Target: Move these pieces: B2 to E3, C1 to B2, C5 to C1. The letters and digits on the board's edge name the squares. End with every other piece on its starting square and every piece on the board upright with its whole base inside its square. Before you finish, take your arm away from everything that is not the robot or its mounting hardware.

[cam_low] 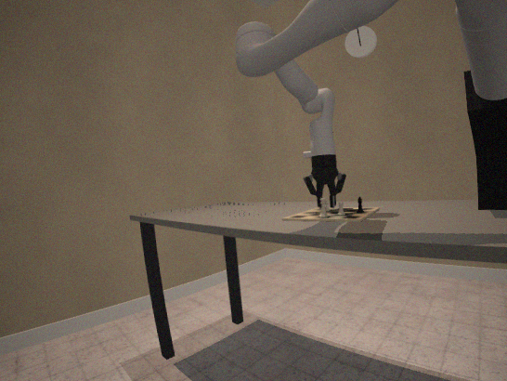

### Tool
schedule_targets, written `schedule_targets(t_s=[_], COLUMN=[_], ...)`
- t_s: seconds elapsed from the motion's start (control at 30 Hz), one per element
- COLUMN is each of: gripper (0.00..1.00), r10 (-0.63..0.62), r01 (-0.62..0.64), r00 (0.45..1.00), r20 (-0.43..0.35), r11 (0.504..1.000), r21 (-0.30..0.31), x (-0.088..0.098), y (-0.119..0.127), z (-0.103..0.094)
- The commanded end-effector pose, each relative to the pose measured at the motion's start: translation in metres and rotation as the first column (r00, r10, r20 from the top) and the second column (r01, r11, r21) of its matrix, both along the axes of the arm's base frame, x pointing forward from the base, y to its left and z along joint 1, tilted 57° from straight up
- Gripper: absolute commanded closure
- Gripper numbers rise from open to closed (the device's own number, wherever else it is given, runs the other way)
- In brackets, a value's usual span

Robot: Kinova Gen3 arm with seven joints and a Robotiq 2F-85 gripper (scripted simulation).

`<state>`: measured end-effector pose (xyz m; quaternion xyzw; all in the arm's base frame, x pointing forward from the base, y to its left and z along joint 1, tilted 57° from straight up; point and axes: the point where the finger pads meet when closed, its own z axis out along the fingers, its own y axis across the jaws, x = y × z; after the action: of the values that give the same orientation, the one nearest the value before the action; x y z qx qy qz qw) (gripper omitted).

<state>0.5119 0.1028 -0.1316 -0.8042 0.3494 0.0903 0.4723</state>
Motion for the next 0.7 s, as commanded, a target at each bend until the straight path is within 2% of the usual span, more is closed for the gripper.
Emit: schedule_targets(t_s=[0.0, 0.37, 0.67], gripper=[0.66, 0.66, 0.66], r10=[-0.002, -0.002, -0.002], r01=[0.002, 0.002, 0.002], r00=[1.000, 1.000, 1.000], r20=[0.001, 0.001, 0.001], r11=[1.000, 1.000, 1.000], r21=[-0.001, -0.001, -0.001], x=[0.000, 0.000, -0.004], y=[-0.001, -0.003, -0.021], z=[0.000, 0.001, 0.013])
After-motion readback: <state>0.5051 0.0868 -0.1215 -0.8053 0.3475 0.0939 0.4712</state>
